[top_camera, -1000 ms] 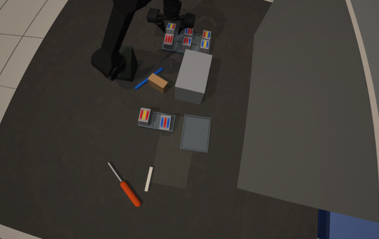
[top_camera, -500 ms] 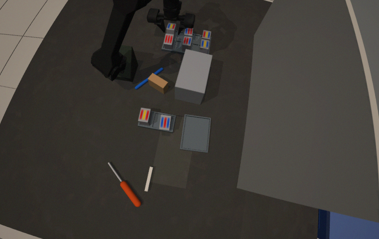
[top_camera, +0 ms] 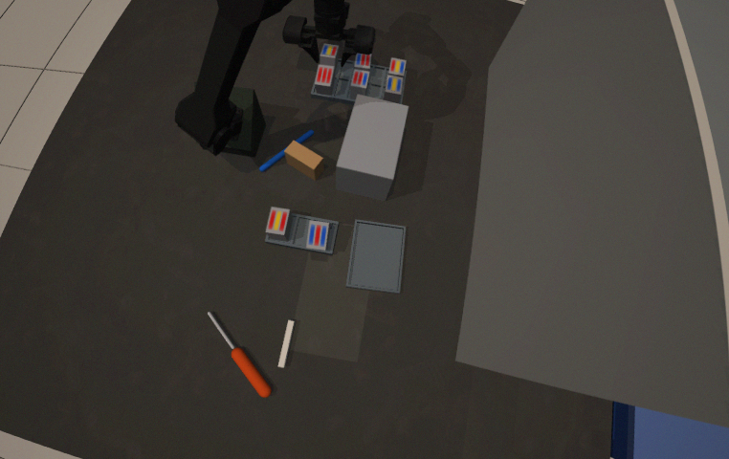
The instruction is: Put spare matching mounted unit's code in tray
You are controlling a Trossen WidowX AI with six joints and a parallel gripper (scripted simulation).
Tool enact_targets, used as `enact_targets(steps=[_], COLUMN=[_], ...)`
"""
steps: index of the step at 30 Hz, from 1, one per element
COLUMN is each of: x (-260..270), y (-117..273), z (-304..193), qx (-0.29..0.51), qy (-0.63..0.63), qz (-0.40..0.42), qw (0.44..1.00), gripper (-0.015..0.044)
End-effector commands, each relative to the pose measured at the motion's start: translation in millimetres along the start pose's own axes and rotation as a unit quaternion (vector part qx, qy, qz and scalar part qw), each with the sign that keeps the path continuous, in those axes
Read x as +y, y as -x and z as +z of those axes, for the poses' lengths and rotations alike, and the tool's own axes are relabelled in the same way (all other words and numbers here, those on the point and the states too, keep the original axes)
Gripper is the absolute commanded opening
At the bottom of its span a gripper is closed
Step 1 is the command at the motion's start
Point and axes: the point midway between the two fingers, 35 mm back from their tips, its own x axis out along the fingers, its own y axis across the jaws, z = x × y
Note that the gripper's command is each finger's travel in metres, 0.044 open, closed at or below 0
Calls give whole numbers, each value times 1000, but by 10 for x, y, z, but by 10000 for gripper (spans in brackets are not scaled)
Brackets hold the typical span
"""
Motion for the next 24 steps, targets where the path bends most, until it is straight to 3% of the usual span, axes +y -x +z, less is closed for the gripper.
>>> enact_targets(steps=[1, 9, 14, 24], x=[0, 0, 0, -7], y=[0, 0, 0, 102], z=[0, 0, 0, 10], qx=[0, 0, 0, 0], qy=[0, 0, 0, 0], qz=[0, 0, 0, 0], qw=[1000, 1000, 1000, 1000], gripper=[195, 122, 0, 0])
